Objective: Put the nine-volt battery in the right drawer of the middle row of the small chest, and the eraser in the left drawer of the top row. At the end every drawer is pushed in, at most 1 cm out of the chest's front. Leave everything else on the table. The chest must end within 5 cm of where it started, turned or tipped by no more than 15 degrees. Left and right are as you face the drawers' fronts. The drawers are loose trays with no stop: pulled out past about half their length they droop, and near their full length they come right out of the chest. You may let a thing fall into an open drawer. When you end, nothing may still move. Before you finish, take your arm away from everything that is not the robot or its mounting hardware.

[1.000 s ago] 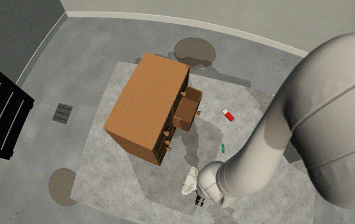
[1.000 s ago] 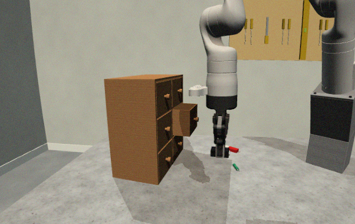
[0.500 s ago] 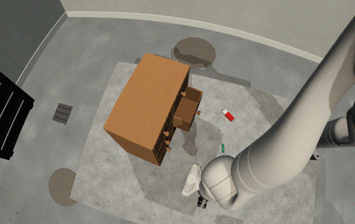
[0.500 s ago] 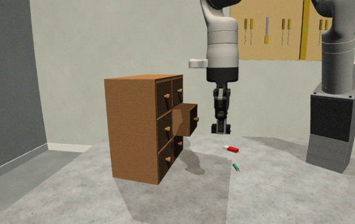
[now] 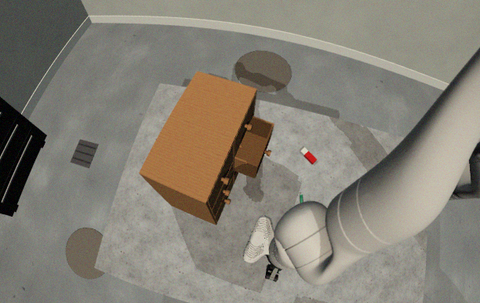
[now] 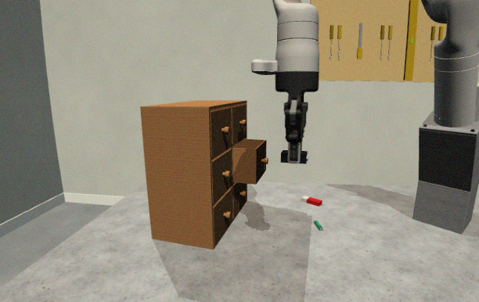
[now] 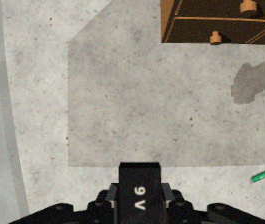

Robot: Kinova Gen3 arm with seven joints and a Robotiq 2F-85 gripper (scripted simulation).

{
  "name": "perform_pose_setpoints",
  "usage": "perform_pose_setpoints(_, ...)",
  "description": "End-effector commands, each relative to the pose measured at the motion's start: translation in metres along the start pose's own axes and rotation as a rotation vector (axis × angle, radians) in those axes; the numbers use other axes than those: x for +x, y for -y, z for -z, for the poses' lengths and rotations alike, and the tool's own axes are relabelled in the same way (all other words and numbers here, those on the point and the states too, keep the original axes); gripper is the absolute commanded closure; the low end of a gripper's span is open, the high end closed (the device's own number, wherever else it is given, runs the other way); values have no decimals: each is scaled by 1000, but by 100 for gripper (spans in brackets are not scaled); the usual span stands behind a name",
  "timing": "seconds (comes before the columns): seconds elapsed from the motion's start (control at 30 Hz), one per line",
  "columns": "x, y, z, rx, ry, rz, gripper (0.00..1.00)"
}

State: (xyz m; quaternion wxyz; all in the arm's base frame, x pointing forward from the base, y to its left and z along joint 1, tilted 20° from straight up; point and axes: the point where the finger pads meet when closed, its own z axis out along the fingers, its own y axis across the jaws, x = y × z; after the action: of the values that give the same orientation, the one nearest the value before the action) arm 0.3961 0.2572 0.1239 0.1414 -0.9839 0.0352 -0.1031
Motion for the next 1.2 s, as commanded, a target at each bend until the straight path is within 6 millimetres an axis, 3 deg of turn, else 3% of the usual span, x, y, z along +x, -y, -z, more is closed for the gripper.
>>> perform_pose_setpoints(0.0, 3, 0, 3, 1, -6, -3, 77)
perform_pose_setpoints(0.53, 3, -2, 2, -3, -31, -3, 77)
perform_pose_setpoints(1.17, 1, -3, -1, -4, -188, -4, 77)
